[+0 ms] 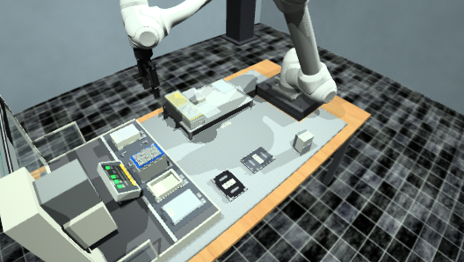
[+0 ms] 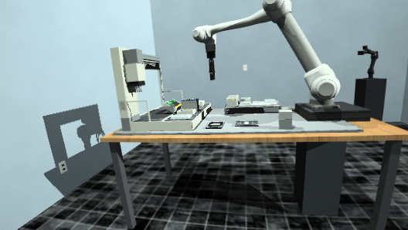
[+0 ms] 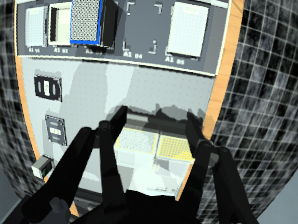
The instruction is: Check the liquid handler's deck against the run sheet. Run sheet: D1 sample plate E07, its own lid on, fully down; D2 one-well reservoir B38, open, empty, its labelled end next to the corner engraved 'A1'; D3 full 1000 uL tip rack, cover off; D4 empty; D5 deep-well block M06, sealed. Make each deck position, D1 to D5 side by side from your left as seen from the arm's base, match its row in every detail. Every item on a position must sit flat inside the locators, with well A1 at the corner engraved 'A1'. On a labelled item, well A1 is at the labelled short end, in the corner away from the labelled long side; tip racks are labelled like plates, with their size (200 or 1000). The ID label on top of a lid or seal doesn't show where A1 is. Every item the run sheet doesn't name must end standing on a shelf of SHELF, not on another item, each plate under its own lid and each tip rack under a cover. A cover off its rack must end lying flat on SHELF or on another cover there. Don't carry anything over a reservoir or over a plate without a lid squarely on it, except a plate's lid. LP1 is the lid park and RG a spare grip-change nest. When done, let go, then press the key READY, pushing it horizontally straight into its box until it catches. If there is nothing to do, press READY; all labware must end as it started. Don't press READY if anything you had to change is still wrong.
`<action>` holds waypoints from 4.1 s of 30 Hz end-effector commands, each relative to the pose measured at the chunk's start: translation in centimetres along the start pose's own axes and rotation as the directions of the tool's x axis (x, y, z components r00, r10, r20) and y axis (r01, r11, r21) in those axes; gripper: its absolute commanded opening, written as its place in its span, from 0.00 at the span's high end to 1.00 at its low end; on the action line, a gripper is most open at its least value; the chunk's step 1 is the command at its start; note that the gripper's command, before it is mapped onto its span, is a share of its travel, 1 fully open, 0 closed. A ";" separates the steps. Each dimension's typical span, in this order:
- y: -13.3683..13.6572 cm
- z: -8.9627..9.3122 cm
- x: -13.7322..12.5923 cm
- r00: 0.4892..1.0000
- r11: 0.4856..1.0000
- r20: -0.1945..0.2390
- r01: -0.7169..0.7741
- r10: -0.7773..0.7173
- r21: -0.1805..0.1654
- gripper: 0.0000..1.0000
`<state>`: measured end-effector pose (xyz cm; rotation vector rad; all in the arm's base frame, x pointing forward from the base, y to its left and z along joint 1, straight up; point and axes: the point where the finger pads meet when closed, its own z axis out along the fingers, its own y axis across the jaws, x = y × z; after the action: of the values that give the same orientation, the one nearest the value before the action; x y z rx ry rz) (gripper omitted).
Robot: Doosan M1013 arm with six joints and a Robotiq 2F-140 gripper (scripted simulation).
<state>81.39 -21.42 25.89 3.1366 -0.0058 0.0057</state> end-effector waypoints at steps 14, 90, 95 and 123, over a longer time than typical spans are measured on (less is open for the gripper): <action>5.0 -0.1 1.0 1.000 1.000 -0.002 0.000 0.000 0.000 0.34; 5.0 4.0 17.0 1.000 1.000 -0.002 0.000 0.000 0.000 0.34; 5.0 4.8 17.0 1.000 1.000 -0.002 0.000 0.000 0.000 0.34; 5.0 8.8 17.0 1.000 1.000 -0.002 0.000 0.000 0.000 0.34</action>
<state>98.41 -26.53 17.17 3.1368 -0.0053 0.0056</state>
